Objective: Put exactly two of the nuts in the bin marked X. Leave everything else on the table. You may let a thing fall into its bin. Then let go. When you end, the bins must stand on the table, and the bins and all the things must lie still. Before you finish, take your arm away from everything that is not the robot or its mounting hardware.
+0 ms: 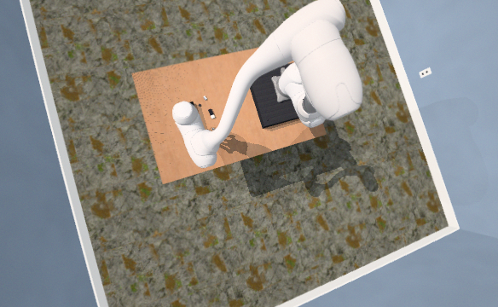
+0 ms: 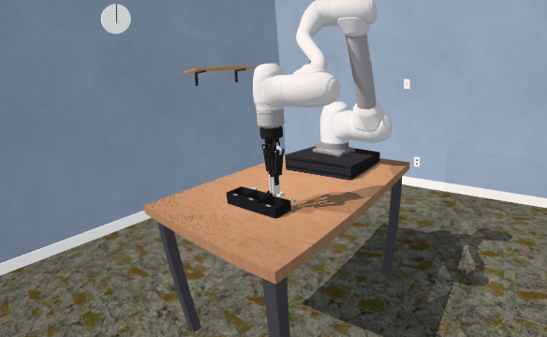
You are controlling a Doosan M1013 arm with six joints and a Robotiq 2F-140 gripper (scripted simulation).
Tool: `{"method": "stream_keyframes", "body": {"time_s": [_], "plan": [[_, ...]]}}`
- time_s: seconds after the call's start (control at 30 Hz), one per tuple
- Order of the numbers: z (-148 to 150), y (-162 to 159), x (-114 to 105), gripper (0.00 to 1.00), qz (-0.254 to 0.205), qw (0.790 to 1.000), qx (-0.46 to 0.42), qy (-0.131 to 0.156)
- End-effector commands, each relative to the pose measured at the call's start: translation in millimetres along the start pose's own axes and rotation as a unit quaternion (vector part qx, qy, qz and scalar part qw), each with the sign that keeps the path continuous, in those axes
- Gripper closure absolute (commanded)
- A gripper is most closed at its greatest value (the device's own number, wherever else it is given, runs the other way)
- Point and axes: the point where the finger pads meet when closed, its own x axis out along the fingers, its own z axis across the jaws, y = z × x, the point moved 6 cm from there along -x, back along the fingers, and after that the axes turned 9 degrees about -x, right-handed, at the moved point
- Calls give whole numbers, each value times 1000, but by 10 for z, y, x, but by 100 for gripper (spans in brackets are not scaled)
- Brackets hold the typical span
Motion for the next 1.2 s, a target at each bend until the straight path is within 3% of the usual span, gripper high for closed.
{"method": "stream_keyframes", "body": {"time_s": [0.0, 0.33, 1.17], "plan": [[-32, 38, -17, 92, 0, 997, -78, 2], [-46, 58, -17, 92, 0, 979, -204, 5], [-36, 76, -17, 92, 0, 979, -204, 5]]}}
